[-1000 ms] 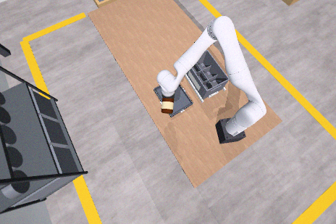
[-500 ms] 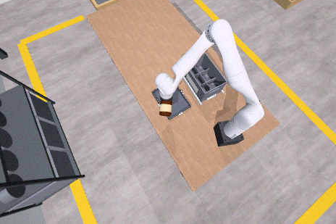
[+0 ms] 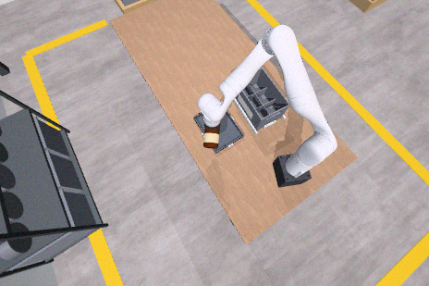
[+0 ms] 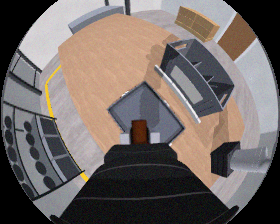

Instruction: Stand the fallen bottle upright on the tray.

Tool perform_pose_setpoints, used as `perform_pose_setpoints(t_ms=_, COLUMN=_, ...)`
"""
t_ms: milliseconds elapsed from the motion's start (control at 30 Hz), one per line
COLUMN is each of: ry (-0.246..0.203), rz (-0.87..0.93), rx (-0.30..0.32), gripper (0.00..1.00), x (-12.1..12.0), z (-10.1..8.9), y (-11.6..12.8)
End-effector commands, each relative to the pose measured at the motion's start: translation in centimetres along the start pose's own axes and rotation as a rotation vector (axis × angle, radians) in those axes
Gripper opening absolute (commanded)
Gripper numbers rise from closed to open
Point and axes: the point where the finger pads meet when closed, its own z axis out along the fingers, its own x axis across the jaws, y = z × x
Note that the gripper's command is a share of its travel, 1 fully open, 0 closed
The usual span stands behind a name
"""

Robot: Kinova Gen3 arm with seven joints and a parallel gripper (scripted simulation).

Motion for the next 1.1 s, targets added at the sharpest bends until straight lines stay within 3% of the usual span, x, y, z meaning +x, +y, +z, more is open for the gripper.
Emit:
perform_pose_setpoints(t_ms=0, ry=-0.003, rz=0.000, rx=0.008, gripper=0.00, x=-0.03, z=-0.08, y=-0.07)
perform_pose_setpoints(t_ms=700, ry=0.000, rz=0.000, rx=0.028, gripper=0.00, x=0.04, z=-0.03, y=-0.04)
perform_pose_setpoints(t_ms=1067, ry=0.005, rz=0.000, rx=0.097, gripper=0.00, x=0.14, z=0.03, y=0.01)
